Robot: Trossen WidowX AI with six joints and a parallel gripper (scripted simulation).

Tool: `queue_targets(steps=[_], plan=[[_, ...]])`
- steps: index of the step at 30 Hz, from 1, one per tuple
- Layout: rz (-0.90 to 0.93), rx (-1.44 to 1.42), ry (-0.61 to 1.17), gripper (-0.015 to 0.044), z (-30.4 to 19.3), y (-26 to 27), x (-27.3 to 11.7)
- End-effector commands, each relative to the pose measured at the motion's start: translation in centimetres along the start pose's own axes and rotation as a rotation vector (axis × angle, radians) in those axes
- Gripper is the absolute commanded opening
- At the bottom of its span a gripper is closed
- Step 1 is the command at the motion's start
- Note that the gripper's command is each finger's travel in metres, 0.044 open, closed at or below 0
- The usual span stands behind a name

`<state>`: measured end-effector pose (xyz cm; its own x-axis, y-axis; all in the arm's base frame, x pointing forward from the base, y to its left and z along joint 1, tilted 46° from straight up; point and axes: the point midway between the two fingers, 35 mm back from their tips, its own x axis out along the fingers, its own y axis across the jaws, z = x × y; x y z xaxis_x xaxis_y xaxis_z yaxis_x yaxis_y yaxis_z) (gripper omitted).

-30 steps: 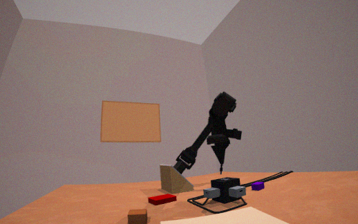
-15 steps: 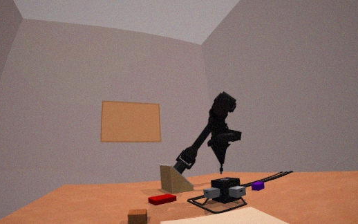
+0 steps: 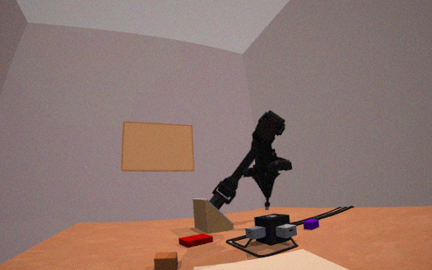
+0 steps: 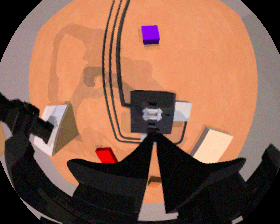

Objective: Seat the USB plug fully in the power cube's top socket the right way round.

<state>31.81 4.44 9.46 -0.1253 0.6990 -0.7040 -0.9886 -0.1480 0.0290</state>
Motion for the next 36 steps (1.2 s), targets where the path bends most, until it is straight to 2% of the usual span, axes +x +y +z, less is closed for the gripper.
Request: queue_targets(steps=[1, 36], plan=[[0.0, -0.027, 0.001, 0.0, -0.02, 0.0, 0.02], [0.0, -0.022, -0.022, 0.0, 0.18, 0.01, 0.29]])
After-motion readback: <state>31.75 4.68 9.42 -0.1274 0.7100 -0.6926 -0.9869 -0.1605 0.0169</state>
